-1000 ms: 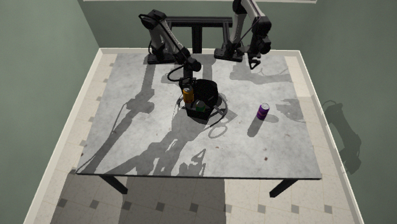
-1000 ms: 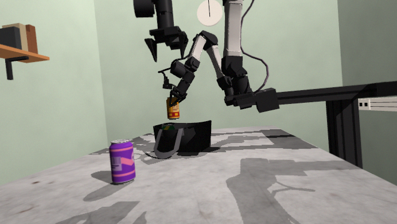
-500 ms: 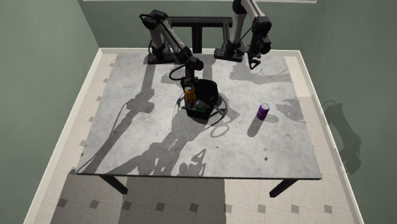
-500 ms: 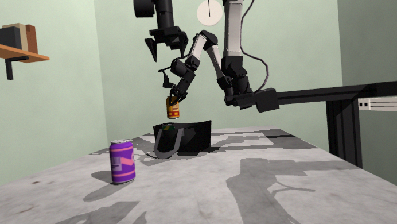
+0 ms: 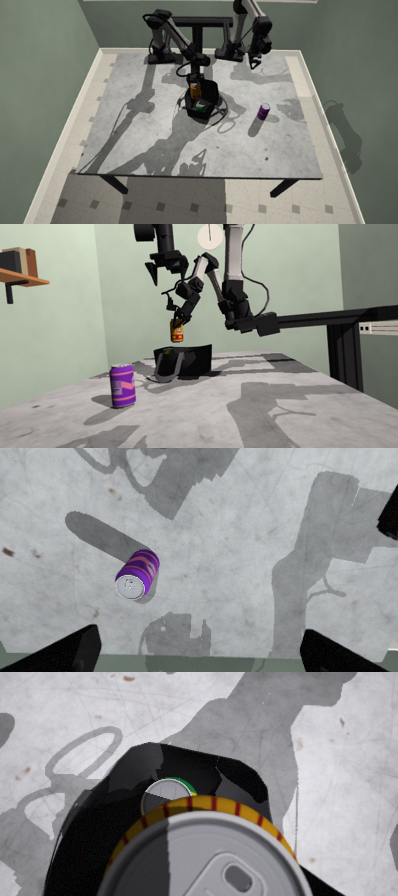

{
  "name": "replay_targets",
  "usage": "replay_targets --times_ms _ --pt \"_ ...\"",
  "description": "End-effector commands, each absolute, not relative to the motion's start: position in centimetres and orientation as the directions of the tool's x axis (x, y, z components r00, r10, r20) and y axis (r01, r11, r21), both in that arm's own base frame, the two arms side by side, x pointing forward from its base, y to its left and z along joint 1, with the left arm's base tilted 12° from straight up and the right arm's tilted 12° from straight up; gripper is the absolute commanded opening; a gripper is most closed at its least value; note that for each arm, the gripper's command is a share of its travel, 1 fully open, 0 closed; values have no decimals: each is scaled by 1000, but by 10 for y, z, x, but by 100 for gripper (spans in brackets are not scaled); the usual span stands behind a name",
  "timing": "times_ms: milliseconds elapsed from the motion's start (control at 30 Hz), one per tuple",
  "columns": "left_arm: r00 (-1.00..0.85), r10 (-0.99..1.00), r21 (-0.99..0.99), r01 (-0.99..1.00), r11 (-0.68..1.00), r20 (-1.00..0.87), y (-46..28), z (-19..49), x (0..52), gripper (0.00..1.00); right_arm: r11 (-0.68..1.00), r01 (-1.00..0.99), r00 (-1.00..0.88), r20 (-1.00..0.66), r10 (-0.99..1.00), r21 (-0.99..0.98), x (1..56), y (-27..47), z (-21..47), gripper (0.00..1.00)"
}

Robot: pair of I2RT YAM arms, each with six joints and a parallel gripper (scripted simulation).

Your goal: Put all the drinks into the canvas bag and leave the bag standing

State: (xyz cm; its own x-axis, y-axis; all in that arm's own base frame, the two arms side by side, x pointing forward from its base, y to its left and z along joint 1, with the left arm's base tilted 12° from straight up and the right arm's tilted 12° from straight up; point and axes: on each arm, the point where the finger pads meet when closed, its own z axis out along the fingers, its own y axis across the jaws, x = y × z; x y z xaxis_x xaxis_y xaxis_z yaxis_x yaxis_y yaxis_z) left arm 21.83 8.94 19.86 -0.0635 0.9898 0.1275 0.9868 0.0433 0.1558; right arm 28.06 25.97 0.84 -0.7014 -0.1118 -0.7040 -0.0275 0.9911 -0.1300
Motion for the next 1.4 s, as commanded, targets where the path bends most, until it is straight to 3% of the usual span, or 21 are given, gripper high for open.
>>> replay_targets --times_ms 0,567,700,1233,1367 --pt "-69 990 179 983 46 125 89 204 220 100 994 15 -664 -744 -74 -112 280 274 19 70" --pt "-69 990 179 983 46 125 89 204 220 100 994 5 -662 -746 -76 -106 249 305 11 70" --pt "-69 990 179 983 46 125 89 204 220 100 1000 6 -634 -773 -7 -14 258 314 32 70" --pt "-69 990 179 983 46 125 89 204 220 100 999 -4 -636 -771 -30 -36 257 309 30 70" --pt "-69 990 179 983 46 125 89 204 220 100 995 -10 -657 -750 -84 -102 253 295 -3 70"
